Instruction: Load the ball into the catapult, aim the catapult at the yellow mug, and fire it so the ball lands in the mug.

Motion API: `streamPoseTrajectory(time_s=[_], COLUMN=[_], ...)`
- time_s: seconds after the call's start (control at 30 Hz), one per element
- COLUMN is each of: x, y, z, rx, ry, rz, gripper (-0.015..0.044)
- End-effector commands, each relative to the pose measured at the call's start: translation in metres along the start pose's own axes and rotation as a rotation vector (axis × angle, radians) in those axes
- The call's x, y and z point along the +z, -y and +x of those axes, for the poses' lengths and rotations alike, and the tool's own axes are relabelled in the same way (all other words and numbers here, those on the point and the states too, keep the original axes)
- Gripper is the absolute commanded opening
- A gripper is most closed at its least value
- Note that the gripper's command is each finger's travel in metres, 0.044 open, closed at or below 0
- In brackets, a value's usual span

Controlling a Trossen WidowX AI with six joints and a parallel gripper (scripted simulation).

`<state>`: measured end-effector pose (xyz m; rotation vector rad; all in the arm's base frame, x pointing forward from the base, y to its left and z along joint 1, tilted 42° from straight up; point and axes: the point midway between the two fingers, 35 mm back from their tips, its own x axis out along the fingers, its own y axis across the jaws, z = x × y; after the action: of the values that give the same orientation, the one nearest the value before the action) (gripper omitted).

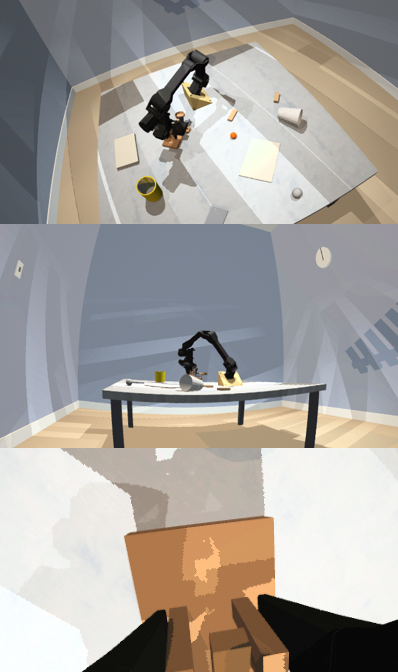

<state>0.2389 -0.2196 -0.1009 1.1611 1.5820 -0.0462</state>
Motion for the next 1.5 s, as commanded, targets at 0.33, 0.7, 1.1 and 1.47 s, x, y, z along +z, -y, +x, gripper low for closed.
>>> streamPoseTrajectory(time_s=[0.33, 0.7, 1.1, 1.47], x=[0.001, -0.001, 0.000, 0.000], y=[0.002, 0.002, 0.002, 0.002], z=[0.024, 0.042, 0.042, 0.042], rx=[-0.002, -0.002, -0.008, -0.008], ry=[-0.004, -0.004, -0.004, -0.004], rz=[0.002, 0.003, -0.006, -0.006], gripper=[0.0000, 0.0000, 0.0053, 0.0341])
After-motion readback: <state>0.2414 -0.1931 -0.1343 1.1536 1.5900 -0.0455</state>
